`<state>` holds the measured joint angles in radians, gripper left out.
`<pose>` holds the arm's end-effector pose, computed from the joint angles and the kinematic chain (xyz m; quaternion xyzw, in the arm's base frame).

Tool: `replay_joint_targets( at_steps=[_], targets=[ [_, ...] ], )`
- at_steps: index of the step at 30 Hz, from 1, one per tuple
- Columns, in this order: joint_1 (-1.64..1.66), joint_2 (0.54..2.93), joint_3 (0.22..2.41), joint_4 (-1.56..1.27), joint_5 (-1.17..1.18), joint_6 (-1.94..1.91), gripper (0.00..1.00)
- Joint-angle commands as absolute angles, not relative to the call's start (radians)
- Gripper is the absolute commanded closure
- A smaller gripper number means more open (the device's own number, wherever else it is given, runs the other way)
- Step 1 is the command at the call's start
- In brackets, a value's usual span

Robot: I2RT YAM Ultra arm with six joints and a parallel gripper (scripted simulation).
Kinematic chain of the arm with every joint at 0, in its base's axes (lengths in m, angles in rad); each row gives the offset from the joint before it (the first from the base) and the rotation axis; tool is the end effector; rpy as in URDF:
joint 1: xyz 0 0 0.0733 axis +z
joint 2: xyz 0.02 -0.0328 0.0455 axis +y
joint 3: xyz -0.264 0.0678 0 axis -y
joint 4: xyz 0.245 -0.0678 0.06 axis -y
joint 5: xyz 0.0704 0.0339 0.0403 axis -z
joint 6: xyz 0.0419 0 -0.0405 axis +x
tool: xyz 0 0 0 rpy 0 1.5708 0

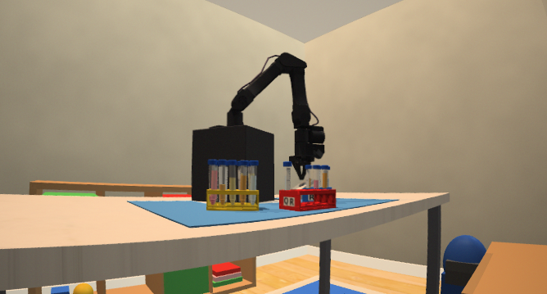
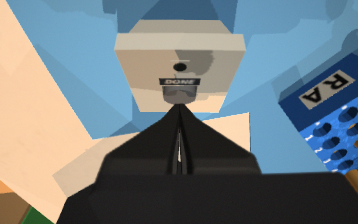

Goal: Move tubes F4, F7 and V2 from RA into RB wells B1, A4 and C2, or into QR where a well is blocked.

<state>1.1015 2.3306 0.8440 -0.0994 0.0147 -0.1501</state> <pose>0.1263 0.2502 -0.0412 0.5858 -0.8104 0.0100 0.0034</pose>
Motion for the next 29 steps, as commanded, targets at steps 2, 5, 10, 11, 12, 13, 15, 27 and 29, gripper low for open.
replay_joint_targets(
  at_steps=[2, 5, 10, 11, 12, 13, 15, 27, 29],
  targets=[
    [1.087, 2.355, 0.858, -0.073, 0.017, -0.158, 1.00],
    [1.086, 2.365, 0.862, -0.062, 0.018, -0.158, 1.00],
    [1.086, 2.381, 0.872, -0.050, 0.018, -0.159, 1.00],
    [1.085, 2.384, 0.873, -0.049, 0.018, -0.159, 1.00],
    [1.085, 2.387, 0.875, -0.047, 0.018, -0.159, 1.00],
    [1.085, 2.387, 0.875, -0.047, 0.018, -0.159, 1.00],
    [1.090, 2.392, 0.869, -0.045, 0.018, -0.158, 1.00],
    [1.102, 2.426, 0.885, -0.019, 0.016, -0.149, 1.00],
    [1.104, 2.433, 0.887, -0.014, 0.016, -0.148, 1.00]
  ],
)
